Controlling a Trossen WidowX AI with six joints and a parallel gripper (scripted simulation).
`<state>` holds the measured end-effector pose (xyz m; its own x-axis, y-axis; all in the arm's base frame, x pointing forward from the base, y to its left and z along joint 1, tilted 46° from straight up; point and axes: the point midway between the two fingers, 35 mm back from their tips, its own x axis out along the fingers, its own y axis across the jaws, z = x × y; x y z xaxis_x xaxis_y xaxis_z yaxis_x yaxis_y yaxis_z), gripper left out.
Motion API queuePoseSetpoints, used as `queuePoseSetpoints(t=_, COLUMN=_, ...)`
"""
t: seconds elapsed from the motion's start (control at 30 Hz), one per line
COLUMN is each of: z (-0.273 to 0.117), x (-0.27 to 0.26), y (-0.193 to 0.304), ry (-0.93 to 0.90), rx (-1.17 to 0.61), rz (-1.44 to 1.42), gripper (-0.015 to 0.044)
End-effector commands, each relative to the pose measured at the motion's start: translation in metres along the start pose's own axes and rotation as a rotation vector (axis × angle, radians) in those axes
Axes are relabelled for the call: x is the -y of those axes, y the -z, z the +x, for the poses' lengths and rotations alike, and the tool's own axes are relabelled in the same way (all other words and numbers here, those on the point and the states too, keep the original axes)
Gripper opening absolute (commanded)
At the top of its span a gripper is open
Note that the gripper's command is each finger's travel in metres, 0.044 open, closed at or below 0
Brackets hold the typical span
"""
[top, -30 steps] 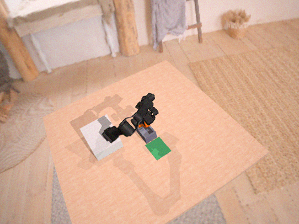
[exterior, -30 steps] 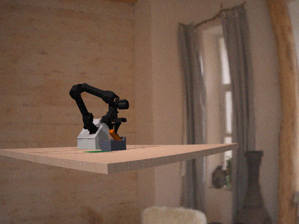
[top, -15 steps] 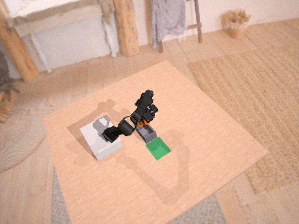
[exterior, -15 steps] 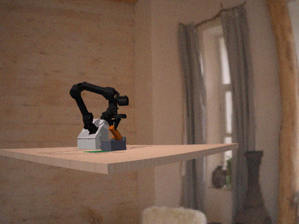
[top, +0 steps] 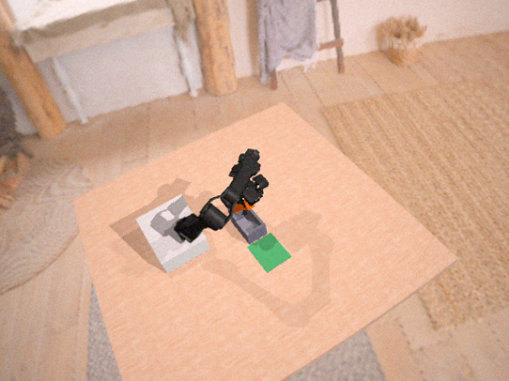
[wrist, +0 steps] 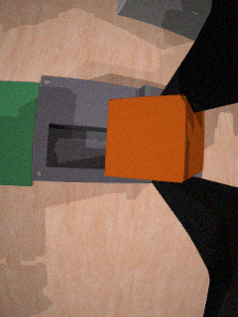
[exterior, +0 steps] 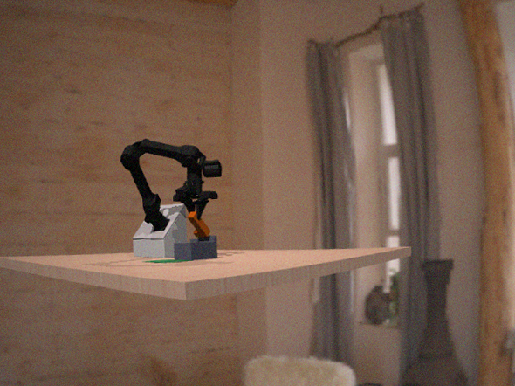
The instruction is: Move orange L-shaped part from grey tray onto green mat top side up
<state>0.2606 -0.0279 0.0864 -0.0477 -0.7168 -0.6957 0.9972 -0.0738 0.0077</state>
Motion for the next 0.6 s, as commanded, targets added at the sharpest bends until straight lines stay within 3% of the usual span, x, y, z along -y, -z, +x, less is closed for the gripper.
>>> queuePoseSetpoints(t=0.0, z=-0.004, x=0.0, y=0.001, ry=0.0, rx=-0.005, rz=0.005, gripper=0.0)
queuePoseSetpoints(t=0.57, z=0.0, x=0.006, y=-0.069, ry=0.0, rx=-0.002, rz=0.005, gripper=0.0)
